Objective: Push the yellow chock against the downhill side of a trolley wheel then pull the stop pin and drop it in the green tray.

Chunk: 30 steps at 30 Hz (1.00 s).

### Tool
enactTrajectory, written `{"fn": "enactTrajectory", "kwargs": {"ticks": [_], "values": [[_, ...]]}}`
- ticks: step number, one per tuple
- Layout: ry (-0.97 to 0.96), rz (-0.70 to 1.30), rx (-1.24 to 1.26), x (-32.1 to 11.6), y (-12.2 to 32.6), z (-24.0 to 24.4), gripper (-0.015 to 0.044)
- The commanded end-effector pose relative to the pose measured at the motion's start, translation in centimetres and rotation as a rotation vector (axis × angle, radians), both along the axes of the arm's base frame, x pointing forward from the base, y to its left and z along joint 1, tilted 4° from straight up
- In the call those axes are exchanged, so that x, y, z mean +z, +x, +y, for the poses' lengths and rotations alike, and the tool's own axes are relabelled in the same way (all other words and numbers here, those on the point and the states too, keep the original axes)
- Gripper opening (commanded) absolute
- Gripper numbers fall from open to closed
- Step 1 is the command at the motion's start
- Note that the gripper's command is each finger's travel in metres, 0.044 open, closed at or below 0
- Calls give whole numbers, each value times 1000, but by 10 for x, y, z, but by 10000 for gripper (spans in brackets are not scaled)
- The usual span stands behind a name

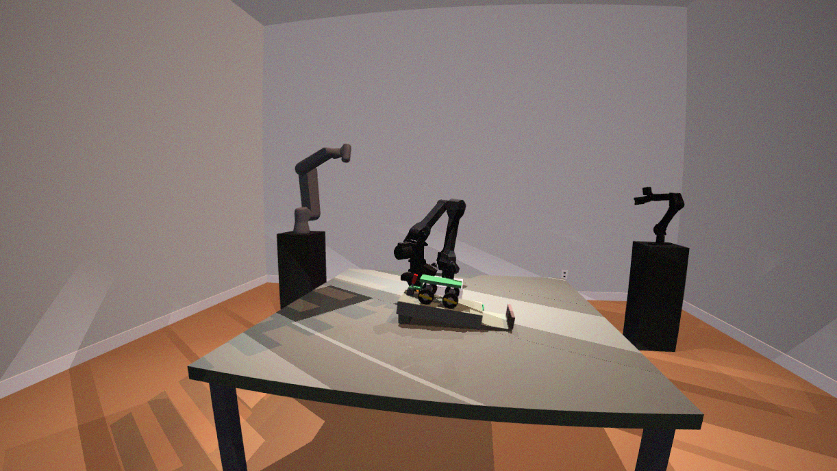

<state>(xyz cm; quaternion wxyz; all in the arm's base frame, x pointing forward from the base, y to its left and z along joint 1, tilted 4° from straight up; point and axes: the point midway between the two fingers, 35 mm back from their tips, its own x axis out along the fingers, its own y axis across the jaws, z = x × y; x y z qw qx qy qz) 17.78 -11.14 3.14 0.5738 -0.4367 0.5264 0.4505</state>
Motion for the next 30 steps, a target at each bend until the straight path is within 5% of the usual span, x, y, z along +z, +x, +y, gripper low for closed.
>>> {"fn": "enactTrajectory", "kwargs": {"ticks": [1, 23, 30], "values": [[5, 0, -4, -3, 0, 1, 190], [5, 0, -4, -29, 1, 3, 190], [0, 0, 0, -25, 1, 2, 45]]}}
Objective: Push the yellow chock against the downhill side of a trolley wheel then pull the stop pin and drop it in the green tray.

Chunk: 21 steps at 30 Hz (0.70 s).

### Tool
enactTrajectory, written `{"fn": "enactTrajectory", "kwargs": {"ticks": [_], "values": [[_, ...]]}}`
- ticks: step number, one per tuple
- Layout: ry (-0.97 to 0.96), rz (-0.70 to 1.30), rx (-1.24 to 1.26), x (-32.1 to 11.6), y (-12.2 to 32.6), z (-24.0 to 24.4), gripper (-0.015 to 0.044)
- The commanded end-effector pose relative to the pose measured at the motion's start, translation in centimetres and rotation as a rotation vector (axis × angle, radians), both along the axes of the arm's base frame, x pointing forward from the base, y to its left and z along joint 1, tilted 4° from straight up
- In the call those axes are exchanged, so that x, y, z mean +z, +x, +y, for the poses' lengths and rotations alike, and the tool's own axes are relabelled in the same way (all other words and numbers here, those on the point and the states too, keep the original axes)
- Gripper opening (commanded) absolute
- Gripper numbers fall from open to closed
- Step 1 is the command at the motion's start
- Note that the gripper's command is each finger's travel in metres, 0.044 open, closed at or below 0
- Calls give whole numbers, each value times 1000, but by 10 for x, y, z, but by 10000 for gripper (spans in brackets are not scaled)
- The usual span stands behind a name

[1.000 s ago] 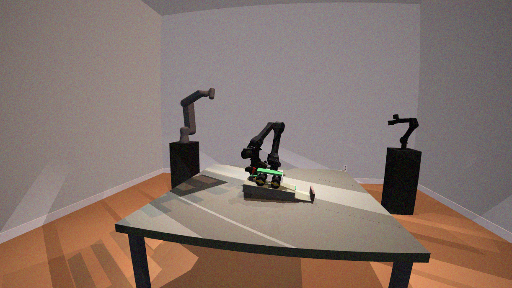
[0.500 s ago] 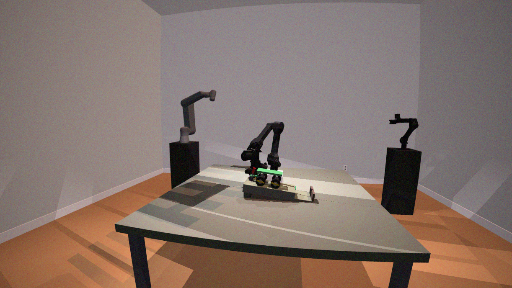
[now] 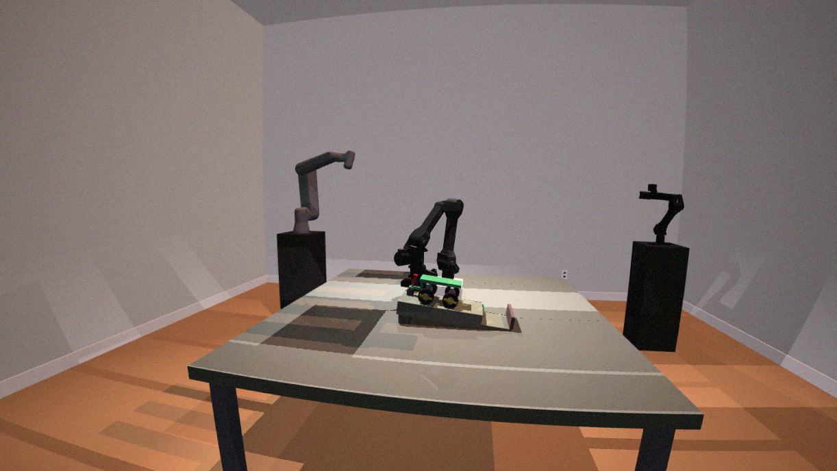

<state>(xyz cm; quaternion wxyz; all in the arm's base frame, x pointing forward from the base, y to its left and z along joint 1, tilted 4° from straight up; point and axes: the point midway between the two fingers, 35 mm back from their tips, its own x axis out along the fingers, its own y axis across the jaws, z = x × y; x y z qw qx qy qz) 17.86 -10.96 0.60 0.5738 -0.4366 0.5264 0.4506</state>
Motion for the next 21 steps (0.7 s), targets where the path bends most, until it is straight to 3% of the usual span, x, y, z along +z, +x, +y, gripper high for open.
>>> {"fn": "enactTrajectory", "kwargs": {"ticks": [1, 6, 21], "values": [[0, 0, 0, 0, 0, 0, 39], [0, 0, 0, 2, 0, 0, 0], [4, 0, -4, 51, -3, -3, 0]]}}
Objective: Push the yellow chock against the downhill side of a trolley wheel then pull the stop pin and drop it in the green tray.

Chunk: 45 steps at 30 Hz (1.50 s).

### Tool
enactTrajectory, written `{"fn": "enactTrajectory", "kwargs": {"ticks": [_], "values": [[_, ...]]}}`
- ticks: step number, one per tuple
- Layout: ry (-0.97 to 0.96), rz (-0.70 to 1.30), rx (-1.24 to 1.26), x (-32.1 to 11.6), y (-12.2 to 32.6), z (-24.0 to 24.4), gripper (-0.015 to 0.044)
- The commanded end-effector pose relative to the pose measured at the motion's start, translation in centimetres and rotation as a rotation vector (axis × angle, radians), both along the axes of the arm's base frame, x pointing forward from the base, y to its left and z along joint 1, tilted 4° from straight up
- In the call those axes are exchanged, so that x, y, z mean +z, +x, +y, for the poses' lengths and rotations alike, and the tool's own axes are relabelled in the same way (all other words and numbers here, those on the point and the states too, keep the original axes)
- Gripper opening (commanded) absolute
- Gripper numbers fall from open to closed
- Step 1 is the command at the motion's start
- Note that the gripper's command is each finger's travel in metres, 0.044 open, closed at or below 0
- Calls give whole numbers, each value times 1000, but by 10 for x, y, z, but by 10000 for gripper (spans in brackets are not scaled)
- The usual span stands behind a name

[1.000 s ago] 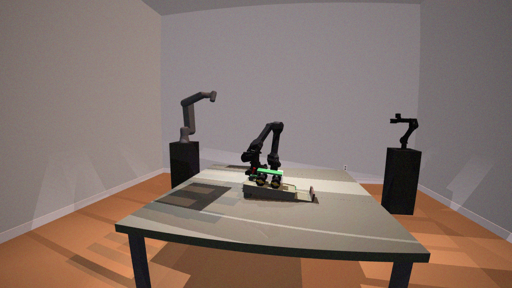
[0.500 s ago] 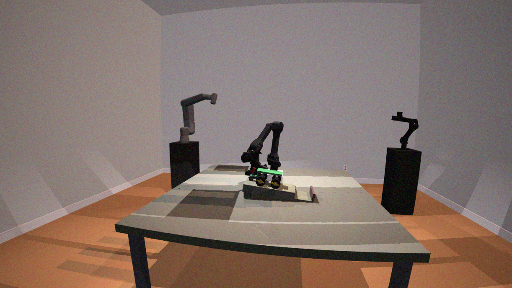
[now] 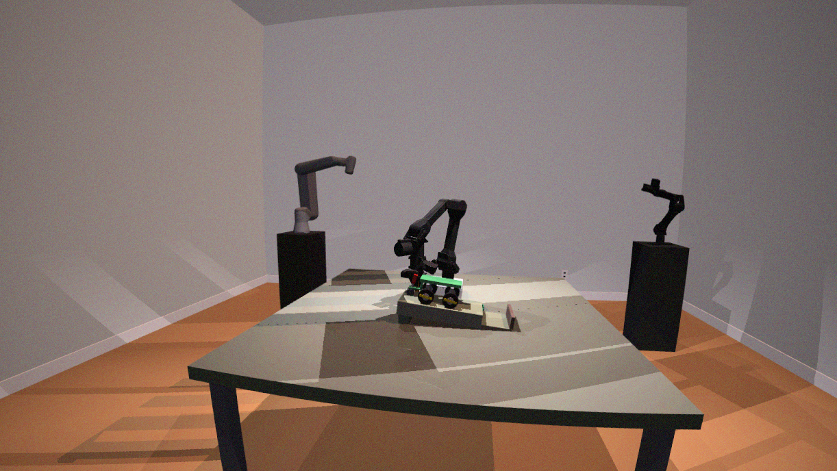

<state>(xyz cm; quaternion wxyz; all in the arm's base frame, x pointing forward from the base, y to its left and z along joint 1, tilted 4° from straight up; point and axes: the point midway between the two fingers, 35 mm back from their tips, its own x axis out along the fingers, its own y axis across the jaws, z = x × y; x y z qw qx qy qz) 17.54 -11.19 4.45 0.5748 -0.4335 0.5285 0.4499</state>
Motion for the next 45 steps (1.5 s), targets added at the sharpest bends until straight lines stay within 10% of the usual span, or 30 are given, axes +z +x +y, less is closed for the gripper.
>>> {"fn": "enactTrajectory", "kwargs": {"ticks": [1, 45], "values": [[2, -4, 3, 15, 0, -1, 0], [7, 5, -140, 108, -3, -6, 0]]}}
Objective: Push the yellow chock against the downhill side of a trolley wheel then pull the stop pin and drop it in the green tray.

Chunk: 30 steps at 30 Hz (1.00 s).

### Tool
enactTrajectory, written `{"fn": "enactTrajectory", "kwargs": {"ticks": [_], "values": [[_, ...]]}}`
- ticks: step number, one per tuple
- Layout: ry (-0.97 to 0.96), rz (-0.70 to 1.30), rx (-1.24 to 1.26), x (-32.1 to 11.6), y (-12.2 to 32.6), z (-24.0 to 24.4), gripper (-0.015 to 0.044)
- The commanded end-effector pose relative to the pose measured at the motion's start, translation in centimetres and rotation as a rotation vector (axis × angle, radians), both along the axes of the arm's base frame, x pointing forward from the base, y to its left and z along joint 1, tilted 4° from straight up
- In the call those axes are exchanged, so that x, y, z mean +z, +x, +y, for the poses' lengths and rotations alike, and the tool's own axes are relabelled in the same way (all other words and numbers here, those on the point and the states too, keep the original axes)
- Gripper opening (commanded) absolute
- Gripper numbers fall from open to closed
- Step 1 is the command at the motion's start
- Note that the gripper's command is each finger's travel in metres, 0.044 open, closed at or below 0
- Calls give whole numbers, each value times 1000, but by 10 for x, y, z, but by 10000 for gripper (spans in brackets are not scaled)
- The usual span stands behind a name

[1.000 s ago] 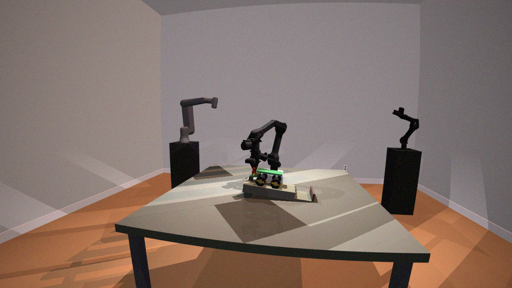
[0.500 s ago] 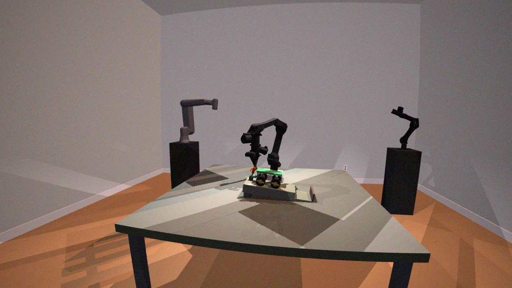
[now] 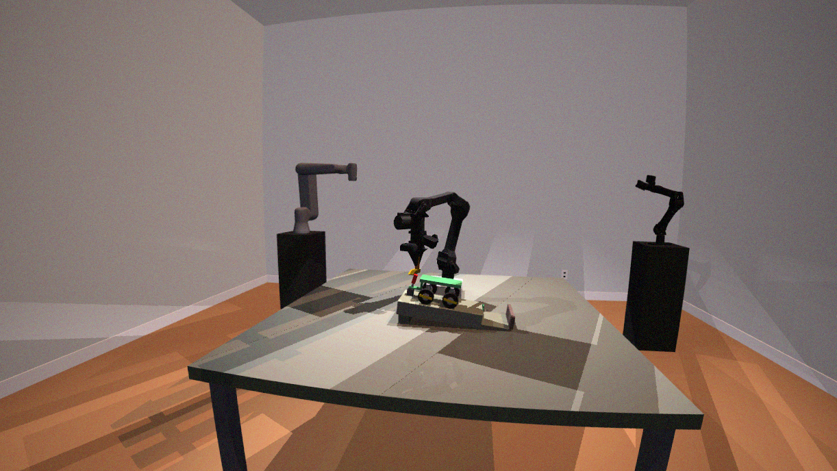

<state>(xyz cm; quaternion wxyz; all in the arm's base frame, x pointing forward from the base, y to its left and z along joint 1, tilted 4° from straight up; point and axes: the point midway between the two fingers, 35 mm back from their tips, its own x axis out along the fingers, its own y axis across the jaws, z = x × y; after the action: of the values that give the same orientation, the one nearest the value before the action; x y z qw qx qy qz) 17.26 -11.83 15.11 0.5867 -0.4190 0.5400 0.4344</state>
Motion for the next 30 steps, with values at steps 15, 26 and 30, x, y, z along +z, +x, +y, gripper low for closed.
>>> {"fn": "enactTrajectory", "kwargs": {"ticks": [15, 26, 30], "values": [[27, 37, -602, 1, 0, 0, 0], [42, 60, -981, 1, 0, 0, 0], [47, 68, -1119, 1, 0, 0, 0]]}}
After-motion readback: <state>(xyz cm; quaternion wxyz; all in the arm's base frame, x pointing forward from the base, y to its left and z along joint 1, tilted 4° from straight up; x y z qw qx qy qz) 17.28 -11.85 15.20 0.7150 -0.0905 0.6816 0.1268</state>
